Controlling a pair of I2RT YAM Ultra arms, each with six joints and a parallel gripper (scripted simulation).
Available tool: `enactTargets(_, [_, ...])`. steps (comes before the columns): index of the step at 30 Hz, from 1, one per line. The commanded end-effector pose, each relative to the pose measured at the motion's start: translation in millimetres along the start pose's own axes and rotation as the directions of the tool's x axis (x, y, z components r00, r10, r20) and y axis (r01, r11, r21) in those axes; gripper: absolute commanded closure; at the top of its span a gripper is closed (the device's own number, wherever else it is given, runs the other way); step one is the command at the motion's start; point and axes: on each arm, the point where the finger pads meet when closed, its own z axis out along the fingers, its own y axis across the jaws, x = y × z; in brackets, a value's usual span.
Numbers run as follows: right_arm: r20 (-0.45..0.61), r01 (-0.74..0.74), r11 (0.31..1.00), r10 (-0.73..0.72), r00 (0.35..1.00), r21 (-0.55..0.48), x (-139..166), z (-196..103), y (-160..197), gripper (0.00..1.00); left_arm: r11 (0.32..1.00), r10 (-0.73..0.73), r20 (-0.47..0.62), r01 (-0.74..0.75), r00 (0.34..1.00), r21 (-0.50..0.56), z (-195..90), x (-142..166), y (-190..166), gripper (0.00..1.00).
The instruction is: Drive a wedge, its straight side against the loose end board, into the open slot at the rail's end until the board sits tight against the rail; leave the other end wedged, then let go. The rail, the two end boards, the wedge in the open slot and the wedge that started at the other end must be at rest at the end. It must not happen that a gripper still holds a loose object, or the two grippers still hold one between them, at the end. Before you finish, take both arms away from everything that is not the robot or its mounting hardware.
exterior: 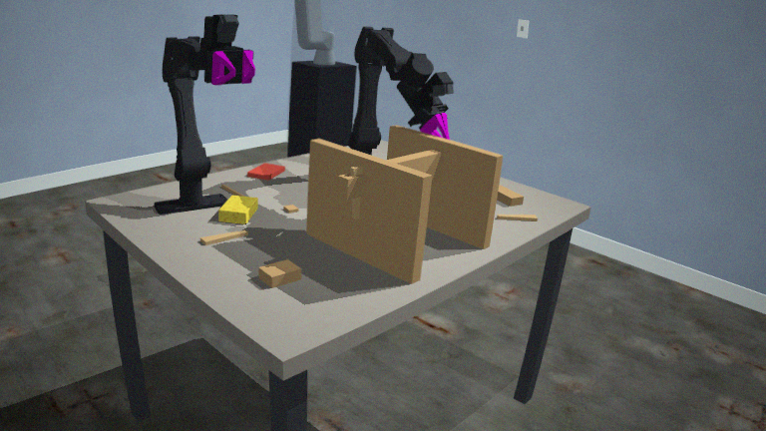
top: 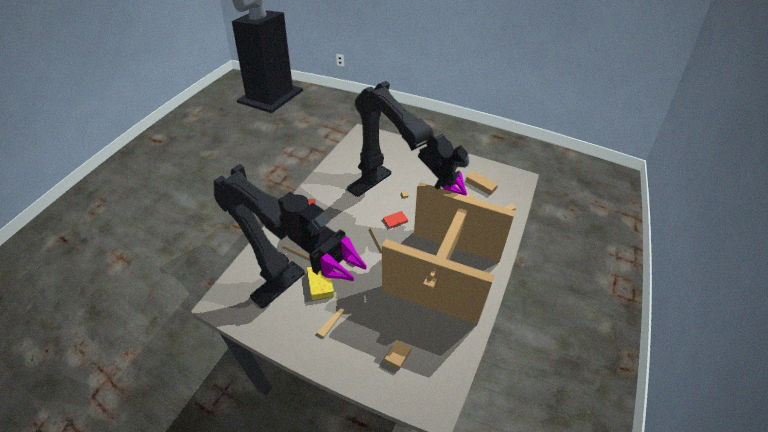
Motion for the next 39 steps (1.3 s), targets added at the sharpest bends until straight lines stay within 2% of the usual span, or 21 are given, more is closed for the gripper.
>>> enactTargets(1, [0.027, 0.004, 1.0, -0.004, 1.0, -0.004, -16.2, -2.0, 3.2, 0.59, 1.0, -0.007, 0.041, 0.007, 0.999, 0.008, -12.0, -17.5, -0.5, 1.0])
enactTargets(24, [0.027, 0.004, 1.0, -0.004, 1.0, -0.004, -16.2, -2.0, 3.2, 0.59, 1.0, -0.002, 0.029, 0.002, 1.0, 0.001, -14.0, -21.2, -0.4, 1.0])
enactTargets(26, [0.027, 0.004, 1.0, -0.004, 1.0, -0.004, -16.2, -2.0, 3.2, 0.59, 0.999, 0.031, -0.064, -0.032, 0.997, -0.01, 4.7, 13.5, 0.5, 1.0])
enactTargets(29, [0.027, 0.004, 1.0, -0.004, 1.0, -0.004, -16.2, -2.0, 3.2, 0.59, 1.0, 0.023, -0.06, -0.023, 0.998, -0.007, 19.9, 22.8, 1.5, 1.0])
enactTargets(30, [0.027, 0.004, 1.0, -0.004, 1.0, -0.004, -16.2, -2.0, 3.2, 0.59, 1.0, 0.008, 0.002, -0.008, 1.0, -0.001, -5.8, -5.0, 0.5, 1.0])
enactTargets(32, [0.027, 0.004, 1.0, -0.004, 1.0, -0.004, -16.2, -2.0, 3.2, 0.59, 1.0, -0.003, 0.034, 0.003, 0.999, 0.01, -15.6, -17.9, 0.1, 1.0])
enactTargets(39, [0.027, 0.004, 1.0, -0.004, 1.0, -0.004, -16.2, -2.0, 3.2, 0.59, 1.0, 0.008, 0.005, -0.008, 1.0, -0.001, -12.0, -11.6, 0.8, 1.0])
